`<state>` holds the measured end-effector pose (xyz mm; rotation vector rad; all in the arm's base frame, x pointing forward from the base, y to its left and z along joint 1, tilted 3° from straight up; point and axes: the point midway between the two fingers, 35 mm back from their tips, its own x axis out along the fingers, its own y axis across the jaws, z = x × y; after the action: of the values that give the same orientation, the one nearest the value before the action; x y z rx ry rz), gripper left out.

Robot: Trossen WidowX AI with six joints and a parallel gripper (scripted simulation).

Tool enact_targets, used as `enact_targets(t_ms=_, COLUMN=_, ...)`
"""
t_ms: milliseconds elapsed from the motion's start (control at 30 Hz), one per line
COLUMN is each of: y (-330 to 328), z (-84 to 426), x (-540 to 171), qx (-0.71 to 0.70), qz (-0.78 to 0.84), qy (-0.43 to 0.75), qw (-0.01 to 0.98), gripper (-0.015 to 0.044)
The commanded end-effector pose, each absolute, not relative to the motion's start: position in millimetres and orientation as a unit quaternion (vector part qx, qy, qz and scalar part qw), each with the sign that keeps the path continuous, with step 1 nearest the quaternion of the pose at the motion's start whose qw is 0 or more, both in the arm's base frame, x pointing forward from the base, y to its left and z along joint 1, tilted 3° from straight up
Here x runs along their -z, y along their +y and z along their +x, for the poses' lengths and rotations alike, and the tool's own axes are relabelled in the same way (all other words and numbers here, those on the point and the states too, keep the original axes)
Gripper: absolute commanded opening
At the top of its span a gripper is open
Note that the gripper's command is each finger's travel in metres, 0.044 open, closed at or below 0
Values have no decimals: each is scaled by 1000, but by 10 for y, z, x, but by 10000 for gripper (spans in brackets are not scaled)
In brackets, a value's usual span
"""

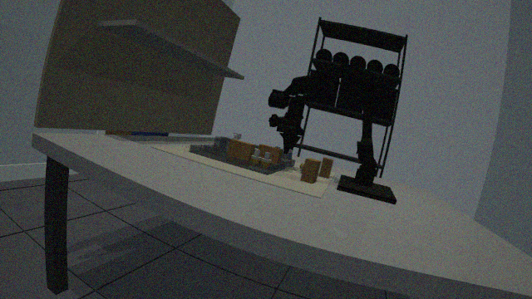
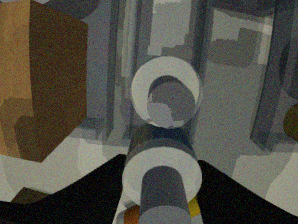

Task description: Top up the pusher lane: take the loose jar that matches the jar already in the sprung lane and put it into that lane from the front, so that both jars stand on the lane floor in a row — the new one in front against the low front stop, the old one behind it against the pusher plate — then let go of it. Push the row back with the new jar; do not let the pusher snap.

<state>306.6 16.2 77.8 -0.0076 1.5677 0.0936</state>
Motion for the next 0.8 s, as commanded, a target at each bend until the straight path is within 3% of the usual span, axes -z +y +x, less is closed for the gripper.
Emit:
enact_targets(t_ms=0, y=171, z=3136, x=-806, qx=-43, qz=-2, qy=698, qw=715, gripper=0)
enact_targets(t_ms=767, y=175, z=3211, x=-822, qx=-43, qz=-2, qy=698, qw=715, gripper=0)
